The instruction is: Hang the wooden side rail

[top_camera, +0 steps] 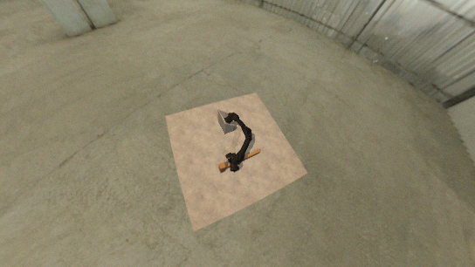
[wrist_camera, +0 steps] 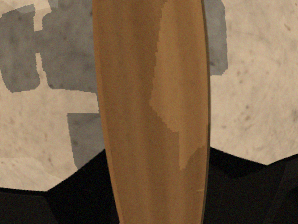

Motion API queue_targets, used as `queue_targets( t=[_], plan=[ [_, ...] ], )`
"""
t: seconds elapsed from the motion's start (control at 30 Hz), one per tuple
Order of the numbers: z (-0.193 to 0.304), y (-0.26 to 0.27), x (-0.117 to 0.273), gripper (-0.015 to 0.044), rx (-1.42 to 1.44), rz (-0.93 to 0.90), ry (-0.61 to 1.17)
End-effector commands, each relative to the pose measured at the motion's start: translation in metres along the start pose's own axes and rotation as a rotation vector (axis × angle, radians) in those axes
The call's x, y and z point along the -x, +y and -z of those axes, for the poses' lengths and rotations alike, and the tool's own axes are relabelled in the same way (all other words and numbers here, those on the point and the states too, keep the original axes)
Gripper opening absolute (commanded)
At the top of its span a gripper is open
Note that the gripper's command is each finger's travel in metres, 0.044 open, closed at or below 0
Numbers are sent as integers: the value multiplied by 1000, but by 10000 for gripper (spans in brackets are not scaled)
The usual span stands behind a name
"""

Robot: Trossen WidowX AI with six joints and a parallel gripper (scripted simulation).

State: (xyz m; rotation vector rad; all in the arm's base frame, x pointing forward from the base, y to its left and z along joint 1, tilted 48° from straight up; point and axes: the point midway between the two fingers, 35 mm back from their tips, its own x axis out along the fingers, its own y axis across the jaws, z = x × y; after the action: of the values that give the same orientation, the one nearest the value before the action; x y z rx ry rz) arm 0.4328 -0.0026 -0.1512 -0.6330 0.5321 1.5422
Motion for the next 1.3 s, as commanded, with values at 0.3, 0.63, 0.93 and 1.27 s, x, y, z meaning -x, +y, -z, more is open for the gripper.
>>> queue_targets(
  t=[0.3,0.63,0.93,1.27],
  plan=[
    [4,-3,5,0,-2,17,6],
    [4,-3,4,0,-2,17,6],
    [4,-3,2,0,-2,17,6],
    [4,-3,1,0,-2,17,6]
  ],
)
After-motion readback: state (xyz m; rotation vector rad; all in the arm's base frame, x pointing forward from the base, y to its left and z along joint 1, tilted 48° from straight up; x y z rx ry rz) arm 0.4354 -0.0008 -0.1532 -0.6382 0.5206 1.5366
